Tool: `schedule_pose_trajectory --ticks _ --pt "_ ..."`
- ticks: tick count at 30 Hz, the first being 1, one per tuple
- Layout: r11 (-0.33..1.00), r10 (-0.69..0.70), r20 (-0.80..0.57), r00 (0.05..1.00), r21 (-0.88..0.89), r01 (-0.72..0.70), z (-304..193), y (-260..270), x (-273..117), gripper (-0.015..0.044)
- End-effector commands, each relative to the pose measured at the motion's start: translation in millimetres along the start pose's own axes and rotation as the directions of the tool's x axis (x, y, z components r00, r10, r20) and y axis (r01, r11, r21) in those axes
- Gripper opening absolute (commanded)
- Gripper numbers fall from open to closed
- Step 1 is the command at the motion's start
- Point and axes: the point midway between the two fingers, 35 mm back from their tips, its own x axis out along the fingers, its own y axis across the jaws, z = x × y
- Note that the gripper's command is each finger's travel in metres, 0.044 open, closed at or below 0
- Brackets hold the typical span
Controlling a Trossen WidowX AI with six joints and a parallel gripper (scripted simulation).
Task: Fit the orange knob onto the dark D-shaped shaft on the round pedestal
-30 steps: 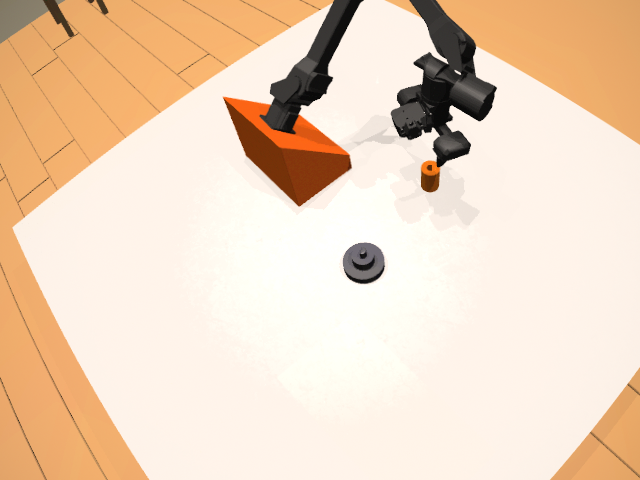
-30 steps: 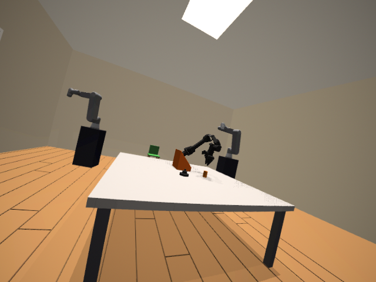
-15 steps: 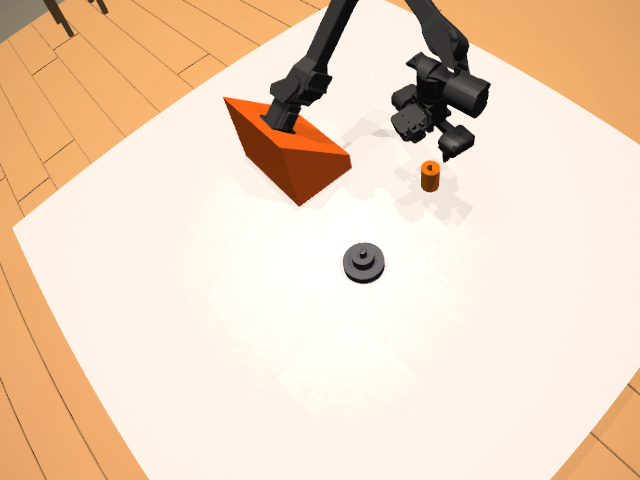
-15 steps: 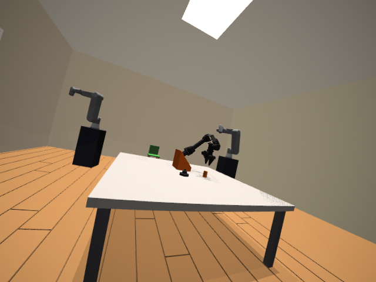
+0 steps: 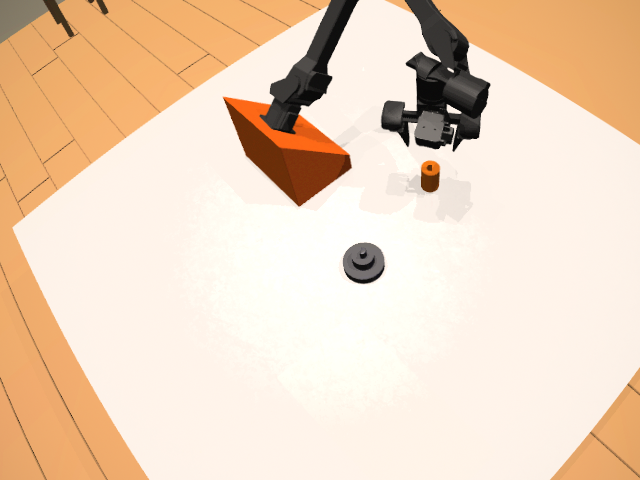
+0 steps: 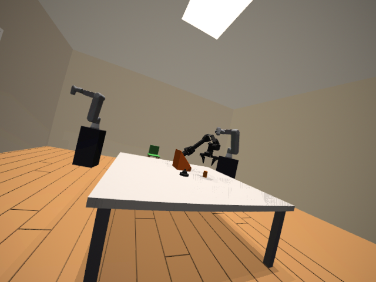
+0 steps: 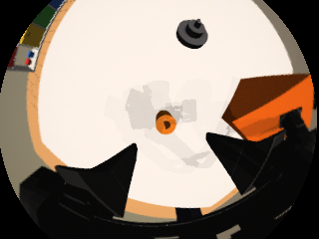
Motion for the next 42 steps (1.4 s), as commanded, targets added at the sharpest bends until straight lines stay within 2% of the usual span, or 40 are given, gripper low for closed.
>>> schedule_pose_trajectory --ticks 1,3,22,27,42 --pt "0.662 0.004 -0.005 1.0 -0.749 -0.006 -0.9 0.4 0.1 0.044" --pt "0.616 0.004 -0.005 1.0 -0.787 -0.006 -0.9 0.4 0.1 0.044" --pt "0.615 0.004 -0.005 1.0 -0.789 -0.006 -0.9 0.4 0.1 0.044" --pt "0.615 0.006 -0.006 1.0 -0.789 -0.008 -1.4 0.7 34.8 0.044" --pt "0.614 0.006 -0.006 1.0 -0.789 -0.009 -1.3 1.1 53.7 0.044"
